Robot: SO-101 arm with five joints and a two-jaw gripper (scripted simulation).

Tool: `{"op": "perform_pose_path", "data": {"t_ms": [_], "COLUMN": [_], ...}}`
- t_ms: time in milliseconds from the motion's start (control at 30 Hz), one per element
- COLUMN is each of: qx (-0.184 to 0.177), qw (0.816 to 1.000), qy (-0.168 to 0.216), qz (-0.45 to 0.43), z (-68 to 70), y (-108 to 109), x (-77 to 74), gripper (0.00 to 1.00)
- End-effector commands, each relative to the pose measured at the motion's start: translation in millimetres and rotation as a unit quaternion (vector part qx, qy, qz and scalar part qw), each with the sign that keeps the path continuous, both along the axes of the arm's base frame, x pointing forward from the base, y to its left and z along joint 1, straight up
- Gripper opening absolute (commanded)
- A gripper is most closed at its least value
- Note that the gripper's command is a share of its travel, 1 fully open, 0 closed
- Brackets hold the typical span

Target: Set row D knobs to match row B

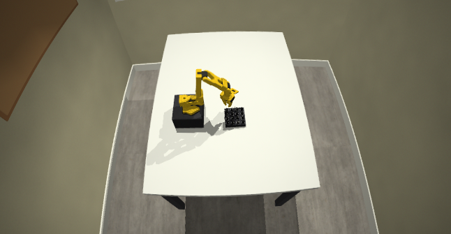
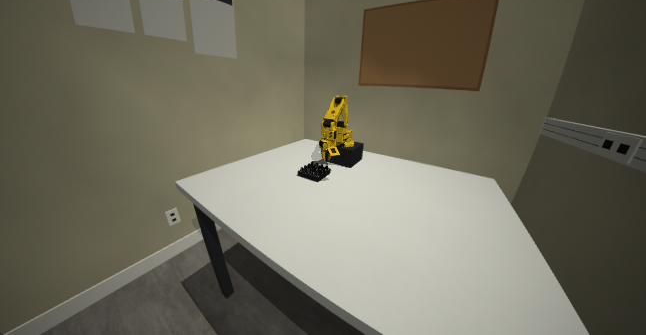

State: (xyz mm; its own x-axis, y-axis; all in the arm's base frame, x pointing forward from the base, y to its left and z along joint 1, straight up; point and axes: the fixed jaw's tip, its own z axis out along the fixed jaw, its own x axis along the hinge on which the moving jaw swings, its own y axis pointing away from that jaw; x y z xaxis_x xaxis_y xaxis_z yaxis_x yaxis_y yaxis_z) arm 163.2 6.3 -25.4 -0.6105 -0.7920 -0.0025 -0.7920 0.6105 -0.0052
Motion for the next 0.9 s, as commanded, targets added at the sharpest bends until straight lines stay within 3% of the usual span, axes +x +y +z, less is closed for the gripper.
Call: {"op": "perform_pose_path", "data": {"t_ms": [0, 233, 400, 633, 700, 867], "qx": [0.001, 0.001, 0.001, 0.002, 0.002, 0.002], "qw": [1.000, 0.995, 0.980, 0.936, 0.936, 0.888], "qy": [0.002, 0.002, 0.002, 0.002, 0.002, 0.002], "qz": [-0.031, -0.102, -0.197, -0.353, -0.353, -0.460], "z": [0.2, 0.2, 0.2, 0.2, 0.2, 0.2], "y": [0.6, -1.3, -4.0, -9.1, -9.1, -13.3], "x": [1.1, 1.8, 3.0, 5.1, 5.1, 6.6], "gripper": [0.08, 0.08, 0.09, 0.09, 0.09, 0.09]}}
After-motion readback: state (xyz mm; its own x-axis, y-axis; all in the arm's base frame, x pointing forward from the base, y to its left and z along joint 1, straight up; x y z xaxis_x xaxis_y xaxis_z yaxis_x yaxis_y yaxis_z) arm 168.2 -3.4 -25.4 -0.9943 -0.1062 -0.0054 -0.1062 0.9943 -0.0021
